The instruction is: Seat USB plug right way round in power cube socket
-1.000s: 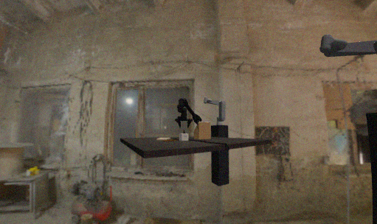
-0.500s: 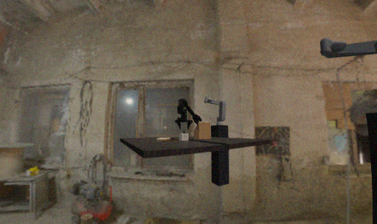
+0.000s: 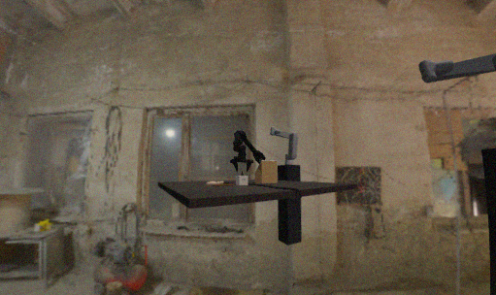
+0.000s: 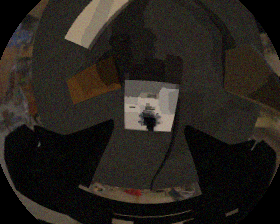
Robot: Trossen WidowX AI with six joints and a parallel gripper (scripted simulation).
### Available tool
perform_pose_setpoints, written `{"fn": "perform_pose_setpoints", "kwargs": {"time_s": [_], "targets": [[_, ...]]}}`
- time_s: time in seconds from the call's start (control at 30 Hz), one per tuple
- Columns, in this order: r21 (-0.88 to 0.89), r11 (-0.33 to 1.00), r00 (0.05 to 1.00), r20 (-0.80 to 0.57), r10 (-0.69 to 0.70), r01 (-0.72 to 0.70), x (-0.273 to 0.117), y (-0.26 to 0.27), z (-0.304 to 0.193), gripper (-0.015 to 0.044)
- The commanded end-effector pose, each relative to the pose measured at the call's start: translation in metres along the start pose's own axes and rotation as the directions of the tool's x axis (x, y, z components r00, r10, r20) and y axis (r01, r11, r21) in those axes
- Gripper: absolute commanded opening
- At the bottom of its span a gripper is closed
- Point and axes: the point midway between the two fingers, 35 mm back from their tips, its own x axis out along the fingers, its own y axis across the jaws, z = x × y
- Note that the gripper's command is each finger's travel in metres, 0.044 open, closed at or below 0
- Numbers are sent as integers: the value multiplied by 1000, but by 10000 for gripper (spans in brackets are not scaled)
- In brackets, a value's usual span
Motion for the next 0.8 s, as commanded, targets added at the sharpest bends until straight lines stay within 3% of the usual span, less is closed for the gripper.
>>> {"fn": "perform_pose_setpoints", "kwargs": {"time_s": [0.0, 0.5, 0.77], "targets": [[1, 1000, 1000, 0, 1, -1, 0, 0, 0, 387], [1, 1000, 1000, 0, 1, -1, 0, 0, 0, 0], [1, 1000, 1000, 0, 1, -1, 0, 0, 0, 0]]}}
